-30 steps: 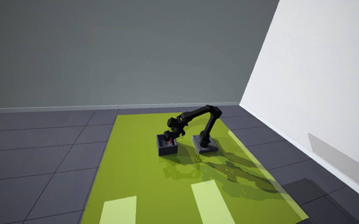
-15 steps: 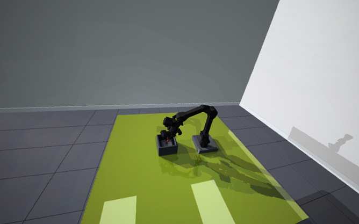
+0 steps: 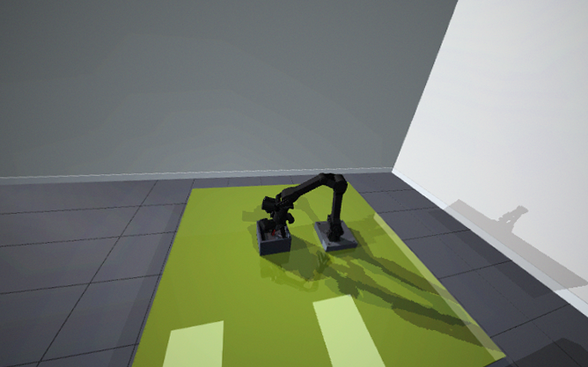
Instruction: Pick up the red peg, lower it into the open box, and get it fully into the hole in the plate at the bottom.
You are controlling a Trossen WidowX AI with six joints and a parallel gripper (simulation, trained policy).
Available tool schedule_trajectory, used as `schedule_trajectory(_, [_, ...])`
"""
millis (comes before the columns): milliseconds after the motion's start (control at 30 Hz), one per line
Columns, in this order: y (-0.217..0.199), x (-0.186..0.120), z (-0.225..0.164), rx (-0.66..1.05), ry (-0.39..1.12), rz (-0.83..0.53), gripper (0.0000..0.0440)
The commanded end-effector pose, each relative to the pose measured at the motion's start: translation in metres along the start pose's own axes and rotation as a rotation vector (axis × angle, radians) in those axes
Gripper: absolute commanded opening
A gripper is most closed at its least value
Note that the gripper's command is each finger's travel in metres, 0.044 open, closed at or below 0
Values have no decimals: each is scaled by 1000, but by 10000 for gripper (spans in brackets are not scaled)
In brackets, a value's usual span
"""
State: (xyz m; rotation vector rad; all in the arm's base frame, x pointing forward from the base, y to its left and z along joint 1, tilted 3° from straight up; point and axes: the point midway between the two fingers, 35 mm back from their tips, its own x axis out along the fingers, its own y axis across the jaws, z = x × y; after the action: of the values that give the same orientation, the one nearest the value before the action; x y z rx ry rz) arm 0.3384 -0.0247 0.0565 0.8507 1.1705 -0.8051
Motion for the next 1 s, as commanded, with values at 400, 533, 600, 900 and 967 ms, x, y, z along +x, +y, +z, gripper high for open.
schedule_trajectory(400, [28, 6, 41, -35, -37, 12, 440])
schedule_trajectory(533, [34, 3, 56, -28, -67, 33, 440])
schedule_trajectory(600, [37, 2, 64, -24, -83, 42, 440])
schedule_trajectory(900, [46, -5, 92, -5, -148, 79, 440])
schedule_trajectory(967, [46, -5, 92, -5, -148, 79, 440])
